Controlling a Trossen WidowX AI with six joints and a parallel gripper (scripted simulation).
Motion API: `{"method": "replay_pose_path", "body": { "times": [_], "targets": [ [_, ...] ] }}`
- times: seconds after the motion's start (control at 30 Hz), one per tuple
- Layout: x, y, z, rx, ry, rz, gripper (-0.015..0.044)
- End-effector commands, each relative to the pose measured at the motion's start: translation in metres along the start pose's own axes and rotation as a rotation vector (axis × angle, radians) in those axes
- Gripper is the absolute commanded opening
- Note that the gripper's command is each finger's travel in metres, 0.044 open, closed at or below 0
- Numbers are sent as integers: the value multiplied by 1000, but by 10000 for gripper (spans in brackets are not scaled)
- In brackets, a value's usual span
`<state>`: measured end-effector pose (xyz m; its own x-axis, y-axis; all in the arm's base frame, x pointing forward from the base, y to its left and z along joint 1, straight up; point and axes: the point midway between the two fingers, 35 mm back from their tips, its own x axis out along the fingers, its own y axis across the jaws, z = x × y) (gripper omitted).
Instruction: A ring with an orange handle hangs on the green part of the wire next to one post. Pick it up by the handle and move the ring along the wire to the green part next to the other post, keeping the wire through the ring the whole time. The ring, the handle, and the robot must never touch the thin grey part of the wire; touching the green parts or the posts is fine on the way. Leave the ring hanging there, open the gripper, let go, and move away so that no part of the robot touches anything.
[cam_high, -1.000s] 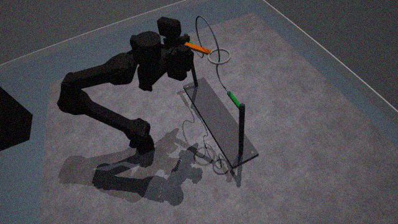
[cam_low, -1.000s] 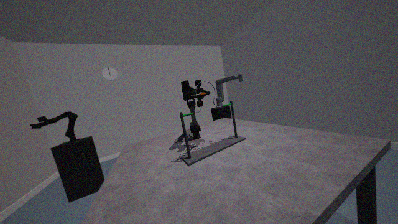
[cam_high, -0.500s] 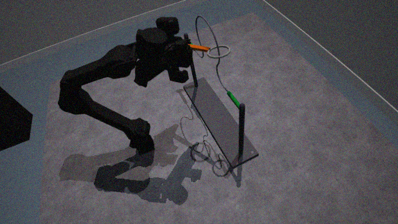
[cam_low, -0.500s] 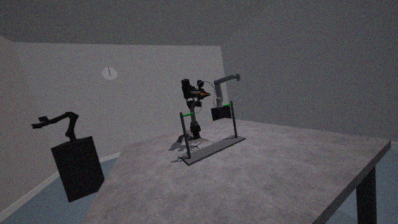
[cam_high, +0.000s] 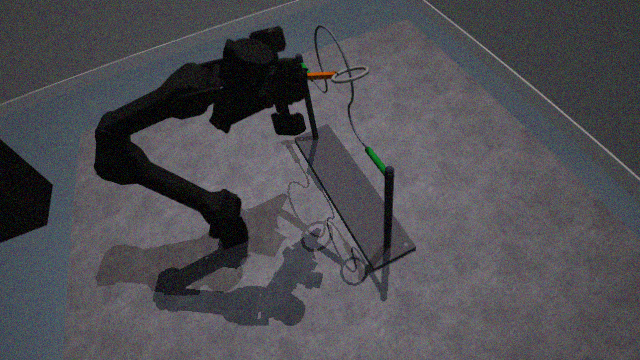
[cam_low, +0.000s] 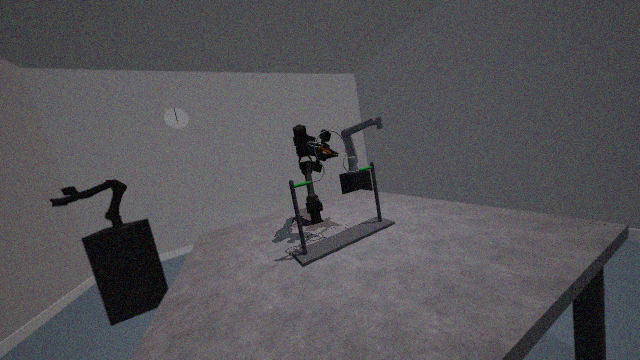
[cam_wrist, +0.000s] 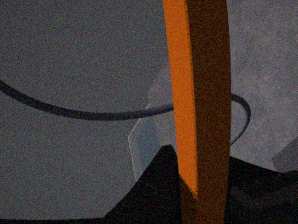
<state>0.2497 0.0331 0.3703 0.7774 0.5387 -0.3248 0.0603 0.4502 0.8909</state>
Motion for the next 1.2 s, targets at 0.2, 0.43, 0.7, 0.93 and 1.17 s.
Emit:
{"method": "replay_pose_path", "body": {
  "times": [0.2,0.43,0.7,0.93,1.17],
  "targets": [
    [0,-4,1,-115,-17,-77,-150],
    [0,-8,1,-202,-30,-138,-150],
    [0,-12,2,-290,-42,-200,-150],
    [0,-16,4,-368,-54,-254,-150],
    [-1,-19,5,-445,-65,-308,-150]
  ]
}}
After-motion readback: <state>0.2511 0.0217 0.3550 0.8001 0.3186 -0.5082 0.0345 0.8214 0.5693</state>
